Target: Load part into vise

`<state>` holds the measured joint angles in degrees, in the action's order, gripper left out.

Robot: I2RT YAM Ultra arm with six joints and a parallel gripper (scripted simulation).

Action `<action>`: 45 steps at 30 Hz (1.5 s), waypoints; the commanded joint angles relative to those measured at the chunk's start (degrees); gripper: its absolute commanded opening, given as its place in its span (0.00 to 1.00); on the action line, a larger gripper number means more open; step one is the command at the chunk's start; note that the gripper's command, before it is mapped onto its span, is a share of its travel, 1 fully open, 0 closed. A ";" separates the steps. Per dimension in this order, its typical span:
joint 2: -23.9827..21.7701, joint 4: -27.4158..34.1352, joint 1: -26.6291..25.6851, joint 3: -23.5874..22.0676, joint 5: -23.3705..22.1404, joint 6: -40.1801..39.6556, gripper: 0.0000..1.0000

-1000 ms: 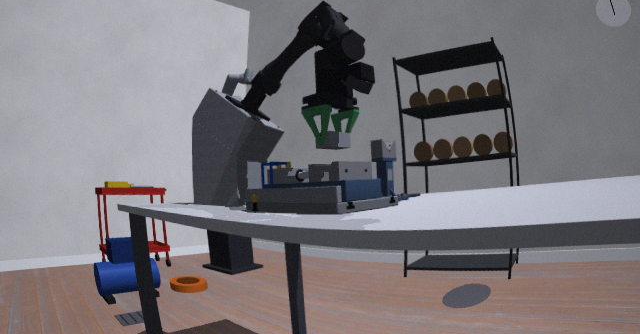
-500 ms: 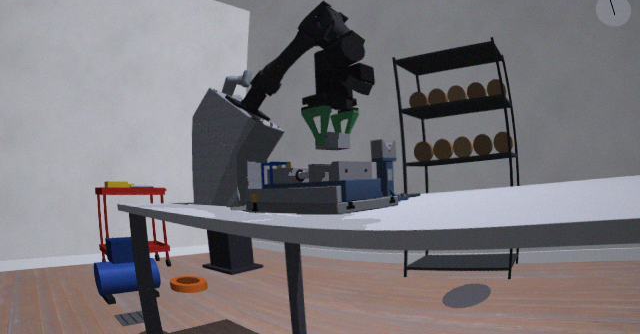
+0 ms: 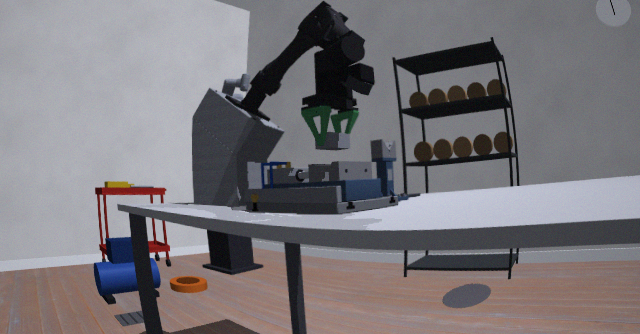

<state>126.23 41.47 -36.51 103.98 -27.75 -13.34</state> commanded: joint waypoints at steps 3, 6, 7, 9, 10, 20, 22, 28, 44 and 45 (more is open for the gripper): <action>-1.93 -0.25 -0.72 0.45 0.00 0.38 0.00; -1.93 -0.25 -0.72 0.45 0.00 0.38 0.00; -1.93 -0.25 -0.72 0.45 0.00 0.38 0.00; -1.93 -0.25 -0.72 0.45 0.00 0.38 0.00; -1.93 -0.25 -0.72 0.45 0.00 0.38 0.00; -1.93 -0.26 -0.71 0.45 0.00 0.38 0.00; -1.92 -0.30 -0.70 0.44 0.00 0.40 0.00; -1.85 -0.84 -0.51 0.36 0.05 0.51 0.00; -0.28 -1.88 0.12 -0.17 0.25 0.97 0.00; -0.13 -1.97 0.09 -0.22 0.22 1.01 0.00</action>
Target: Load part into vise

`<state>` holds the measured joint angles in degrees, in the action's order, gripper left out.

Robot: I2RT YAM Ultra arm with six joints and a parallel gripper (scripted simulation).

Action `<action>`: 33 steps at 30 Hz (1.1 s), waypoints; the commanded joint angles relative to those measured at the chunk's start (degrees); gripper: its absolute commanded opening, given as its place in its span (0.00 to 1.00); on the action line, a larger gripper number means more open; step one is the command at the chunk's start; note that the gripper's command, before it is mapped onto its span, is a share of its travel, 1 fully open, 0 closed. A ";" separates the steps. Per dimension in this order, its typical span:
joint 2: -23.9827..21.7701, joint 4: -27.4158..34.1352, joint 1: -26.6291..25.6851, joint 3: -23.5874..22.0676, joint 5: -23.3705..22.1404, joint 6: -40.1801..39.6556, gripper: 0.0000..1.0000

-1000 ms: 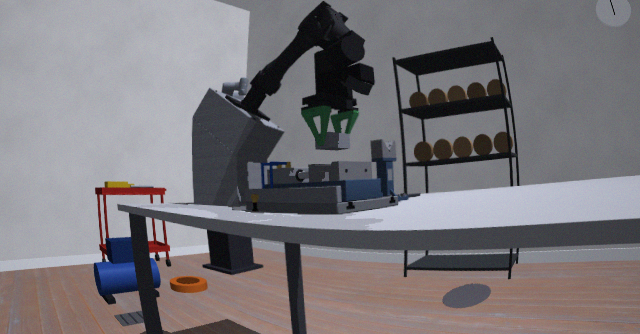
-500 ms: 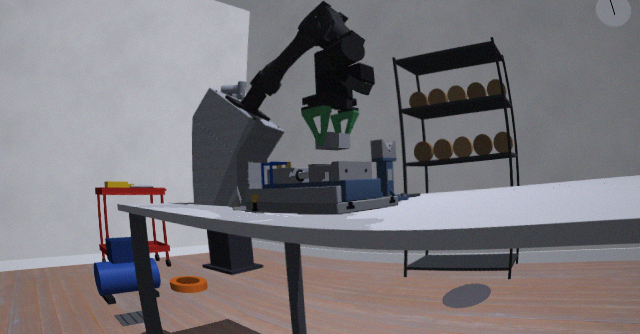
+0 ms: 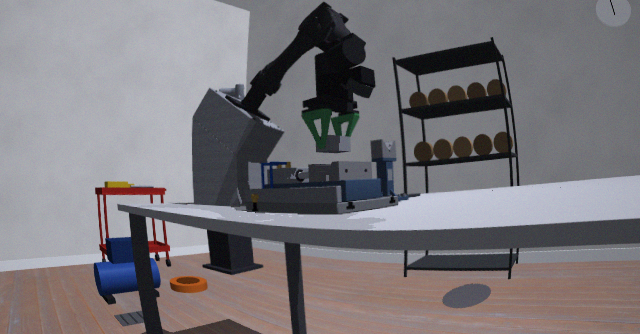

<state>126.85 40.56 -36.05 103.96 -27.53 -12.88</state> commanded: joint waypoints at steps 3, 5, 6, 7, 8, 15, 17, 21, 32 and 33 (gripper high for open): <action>-0.40 -1.17 -0.88 -0.29 0.04 0.59 0.00; 0.47 -1.39 -0.68 -0.42 0.17 0.68 0.00; 0.53 -1.49 -0.50 -0.44 0.21 0.72 0.00; 0.37 -1.58 -0.32 -0.42 0.21 0.76 0.00; 0.03 -1.67 -0.22 -0.41 0.26 0.80 0.00; 1.33 -2.35 -0.06 -0.56 0.39 1.07 0.00; 0.65 -2.48 0.06 -0.46 0.46 1.13 0.00; -0.36 -2.63 0.12 -0.42 0.28 1.19 0.00; 1.03 -2.71 0.28 -0.32 0.49 1.35 0.00; 0.81 -2.78 0.31 -0.31 0.47 1.35 0.00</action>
